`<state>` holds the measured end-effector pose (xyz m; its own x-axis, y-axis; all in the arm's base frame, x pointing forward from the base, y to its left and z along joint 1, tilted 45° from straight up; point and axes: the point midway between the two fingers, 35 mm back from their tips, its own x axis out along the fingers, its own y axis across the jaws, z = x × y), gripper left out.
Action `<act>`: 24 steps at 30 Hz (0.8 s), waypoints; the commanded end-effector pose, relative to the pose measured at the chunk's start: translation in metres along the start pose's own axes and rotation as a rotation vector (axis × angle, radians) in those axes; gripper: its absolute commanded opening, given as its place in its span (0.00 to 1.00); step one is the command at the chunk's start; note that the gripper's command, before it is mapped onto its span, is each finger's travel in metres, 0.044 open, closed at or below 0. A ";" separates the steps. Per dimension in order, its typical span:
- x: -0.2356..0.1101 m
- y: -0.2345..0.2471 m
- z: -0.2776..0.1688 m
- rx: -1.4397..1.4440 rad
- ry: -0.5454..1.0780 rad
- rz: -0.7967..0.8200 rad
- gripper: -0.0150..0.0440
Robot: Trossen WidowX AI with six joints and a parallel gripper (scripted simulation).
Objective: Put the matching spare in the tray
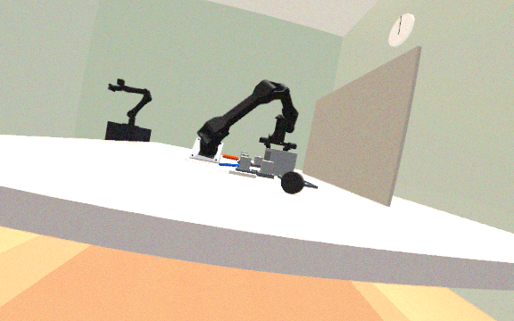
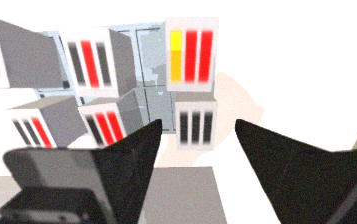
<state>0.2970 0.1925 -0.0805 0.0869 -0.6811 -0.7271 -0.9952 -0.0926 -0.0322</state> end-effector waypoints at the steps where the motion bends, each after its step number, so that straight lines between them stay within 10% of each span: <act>1: 0.010 0.000 -0.001 -0.005 0.006 0.001 0.76; 24: 0.037 0.002 -0.004 -0.004 0.008 0.001 0.76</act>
<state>0.2983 0.1664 -0.1029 0.0848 -0.6839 -0.7246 -0.9954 -0.0902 -0.0314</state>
